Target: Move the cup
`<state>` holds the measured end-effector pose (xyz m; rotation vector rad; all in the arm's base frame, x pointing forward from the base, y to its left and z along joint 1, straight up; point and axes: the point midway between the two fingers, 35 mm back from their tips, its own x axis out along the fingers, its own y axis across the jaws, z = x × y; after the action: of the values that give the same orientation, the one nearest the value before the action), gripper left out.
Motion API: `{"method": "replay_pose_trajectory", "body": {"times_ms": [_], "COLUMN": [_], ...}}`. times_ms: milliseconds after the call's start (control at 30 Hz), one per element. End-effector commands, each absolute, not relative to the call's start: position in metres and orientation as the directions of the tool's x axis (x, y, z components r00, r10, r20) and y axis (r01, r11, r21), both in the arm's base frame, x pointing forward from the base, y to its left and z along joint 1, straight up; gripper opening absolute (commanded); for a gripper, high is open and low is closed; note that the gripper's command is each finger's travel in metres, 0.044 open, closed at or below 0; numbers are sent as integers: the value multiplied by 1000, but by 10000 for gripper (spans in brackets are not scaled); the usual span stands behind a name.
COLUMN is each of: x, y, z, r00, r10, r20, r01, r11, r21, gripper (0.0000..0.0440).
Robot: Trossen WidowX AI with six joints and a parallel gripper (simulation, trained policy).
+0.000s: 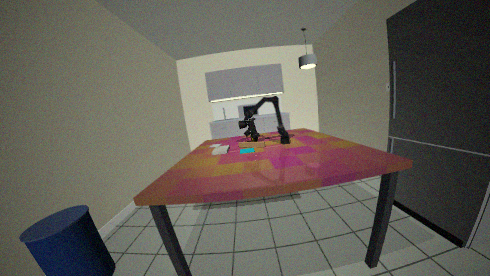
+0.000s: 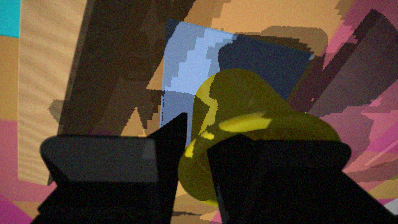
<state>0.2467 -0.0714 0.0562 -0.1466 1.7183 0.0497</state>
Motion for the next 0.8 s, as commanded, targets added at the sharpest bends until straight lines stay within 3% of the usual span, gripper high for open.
{"method": "replay_pose_trajectory", "body": {"times_ms": [0,767], "x": [253,292], "y": [-73,-53], "z": [62,114], "r00": [-124,-6], "r10": [-73,-59], "r20": [-990,-998], "r01": [-173,-259], "r11": [984,964], "r21": [-50,-56], "gripper": [0,5]}}
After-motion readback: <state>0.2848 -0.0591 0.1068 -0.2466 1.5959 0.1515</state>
